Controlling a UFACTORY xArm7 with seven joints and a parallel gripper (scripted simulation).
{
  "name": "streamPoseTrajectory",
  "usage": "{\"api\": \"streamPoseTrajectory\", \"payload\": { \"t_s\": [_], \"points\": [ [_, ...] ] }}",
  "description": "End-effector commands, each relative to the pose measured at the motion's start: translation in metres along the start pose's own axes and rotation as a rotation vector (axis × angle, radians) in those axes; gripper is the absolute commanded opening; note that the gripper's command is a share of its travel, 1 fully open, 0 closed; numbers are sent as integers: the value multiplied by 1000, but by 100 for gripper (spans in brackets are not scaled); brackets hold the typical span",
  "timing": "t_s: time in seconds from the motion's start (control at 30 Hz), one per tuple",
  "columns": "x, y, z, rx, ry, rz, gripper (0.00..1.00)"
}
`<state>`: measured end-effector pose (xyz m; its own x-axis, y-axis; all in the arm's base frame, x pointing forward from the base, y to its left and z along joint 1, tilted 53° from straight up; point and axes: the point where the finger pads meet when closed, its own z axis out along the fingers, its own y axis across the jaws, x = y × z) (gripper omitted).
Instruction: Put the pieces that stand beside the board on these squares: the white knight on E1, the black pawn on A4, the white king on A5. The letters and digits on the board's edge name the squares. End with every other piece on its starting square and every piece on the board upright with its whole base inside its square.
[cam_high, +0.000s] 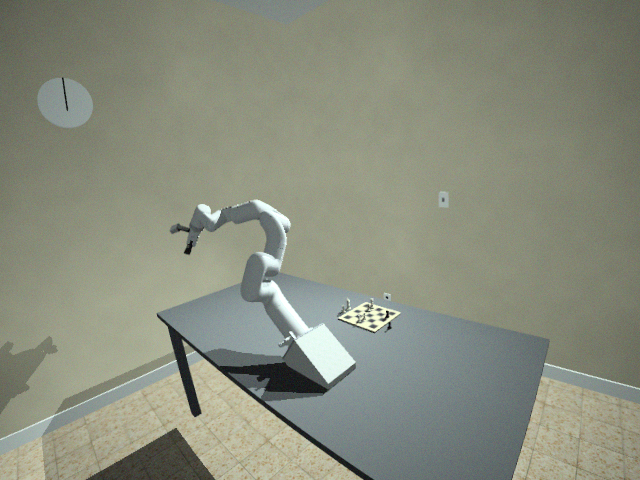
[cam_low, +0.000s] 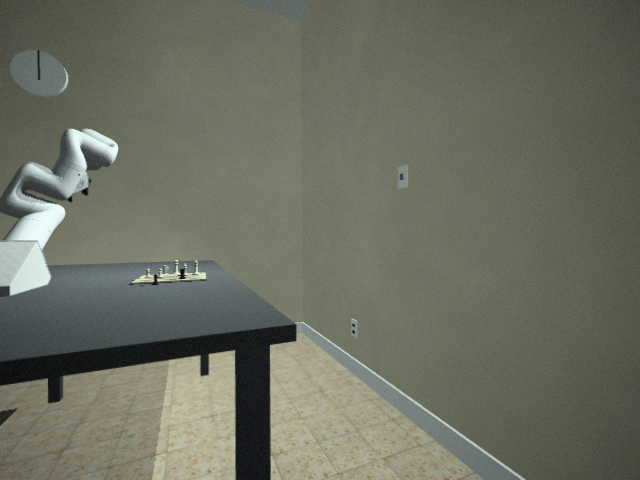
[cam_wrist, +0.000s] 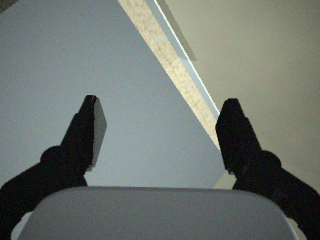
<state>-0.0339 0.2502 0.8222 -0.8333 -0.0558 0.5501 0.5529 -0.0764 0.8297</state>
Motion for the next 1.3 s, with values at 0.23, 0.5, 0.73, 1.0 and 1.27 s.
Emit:
{"api": "streamPoseTrajectory", "payload": {
  "t_s": [0.23,0.5,0.73,1.0,1.27],
  "points": [
    [1,2,-2,-4,3,0,100],
    [1,2,-2,-4,3,0,100],
    [-1,0,1,-2,-8,2,100],
    [-29,-11,26,13,-123,27,100],
    [-91,-28,63,29,-333,87,100]
  ]
}}
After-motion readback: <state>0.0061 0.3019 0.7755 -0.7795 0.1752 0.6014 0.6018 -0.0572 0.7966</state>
